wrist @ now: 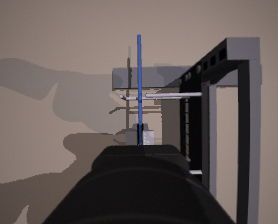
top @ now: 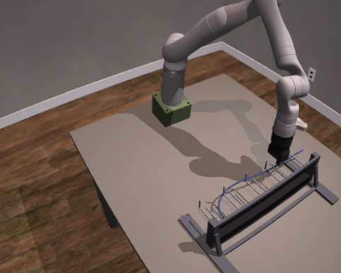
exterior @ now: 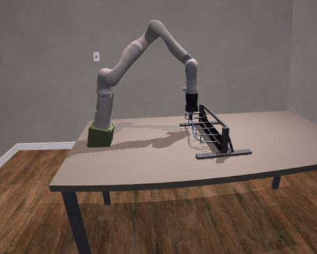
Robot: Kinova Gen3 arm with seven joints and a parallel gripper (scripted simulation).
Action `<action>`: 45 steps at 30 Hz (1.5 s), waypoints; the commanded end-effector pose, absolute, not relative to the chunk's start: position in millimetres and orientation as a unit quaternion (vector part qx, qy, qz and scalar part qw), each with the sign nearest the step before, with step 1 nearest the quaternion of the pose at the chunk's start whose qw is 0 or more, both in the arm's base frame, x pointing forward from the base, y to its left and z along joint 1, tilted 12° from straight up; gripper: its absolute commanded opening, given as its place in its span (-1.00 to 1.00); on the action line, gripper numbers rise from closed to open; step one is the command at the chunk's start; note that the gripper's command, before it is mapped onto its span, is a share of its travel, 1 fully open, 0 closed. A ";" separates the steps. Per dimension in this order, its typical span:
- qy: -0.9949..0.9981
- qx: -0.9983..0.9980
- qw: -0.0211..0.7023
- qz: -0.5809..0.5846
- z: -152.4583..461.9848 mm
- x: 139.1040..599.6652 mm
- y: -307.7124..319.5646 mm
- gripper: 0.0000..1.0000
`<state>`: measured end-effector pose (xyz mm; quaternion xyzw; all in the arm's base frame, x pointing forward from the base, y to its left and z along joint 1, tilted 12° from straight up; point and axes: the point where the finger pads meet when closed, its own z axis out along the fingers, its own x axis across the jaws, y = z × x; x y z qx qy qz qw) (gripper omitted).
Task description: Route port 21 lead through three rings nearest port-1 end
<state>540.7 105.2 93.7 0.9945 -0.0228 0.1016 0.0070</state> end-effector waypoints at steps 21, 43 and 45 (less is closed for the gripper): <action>-0.023 0.994 0.007 0.102 99.9 569.3 103.0 -1.00; -0.023 0.994 0.007 0.102 100.8 574.0 102.8 -1.00; -0.023 0.994 0.007 0.102 100.8 574.0 102.8 -1.00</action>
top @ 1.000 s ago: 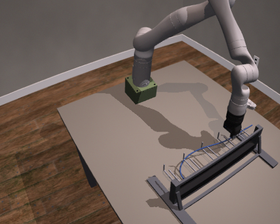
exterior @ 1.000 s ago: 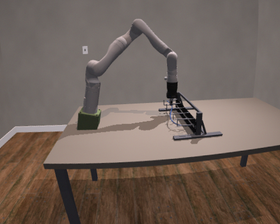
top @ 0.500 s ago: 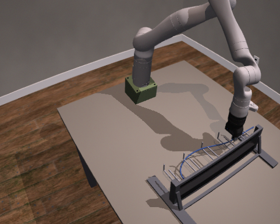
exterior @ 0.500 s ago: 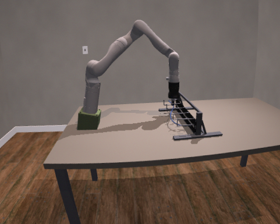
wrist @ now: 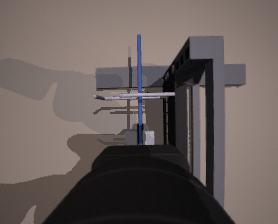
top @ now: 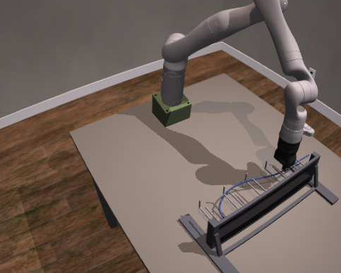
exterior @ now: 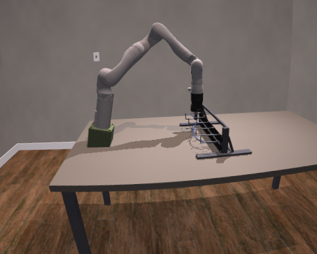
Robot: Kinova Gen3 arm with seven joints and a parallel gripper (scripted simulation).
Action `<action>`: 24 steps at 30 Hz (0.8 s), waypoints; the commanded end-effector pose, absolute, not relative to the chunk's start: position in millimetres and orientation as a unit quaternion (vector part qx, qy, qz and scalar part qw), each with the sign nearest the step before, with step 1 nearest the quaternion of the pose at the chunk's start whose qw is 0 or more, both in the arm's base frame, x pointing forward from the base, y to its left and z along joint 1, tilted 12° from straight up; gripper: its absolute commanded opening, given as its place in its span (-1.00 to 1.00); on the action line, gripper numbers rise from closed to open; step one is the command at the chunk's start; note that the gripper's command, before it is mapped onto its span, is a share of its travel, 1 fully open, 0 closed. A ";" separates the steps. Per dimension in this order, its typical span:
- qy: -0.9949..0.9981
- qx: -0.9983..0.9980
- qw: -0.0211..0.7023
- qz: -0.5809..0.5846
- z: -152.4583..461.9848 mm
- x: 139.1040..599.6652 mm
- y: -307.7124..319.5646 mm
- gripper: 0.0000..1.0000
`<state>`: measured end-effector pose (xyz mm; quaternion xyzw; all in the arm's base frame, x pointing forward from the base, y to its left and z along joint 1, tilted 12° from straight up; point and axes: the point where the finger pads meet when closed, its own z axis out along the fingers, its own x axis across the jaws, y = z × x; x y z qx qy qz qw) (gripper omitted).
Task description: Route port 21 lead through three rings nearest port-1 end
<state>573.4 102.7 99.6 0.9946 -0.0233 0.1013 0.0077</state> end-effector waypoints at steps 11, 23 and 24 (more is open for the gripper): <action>-0.023 0.994 0.007 0.102 100.8 574.0 102.8 0.34; -0.023 0.994 0.007 0.102 100.8 574.0 102.8 0.34; -0.023 0.994 0.007 0.102 100.8 574.0 102.8 0.34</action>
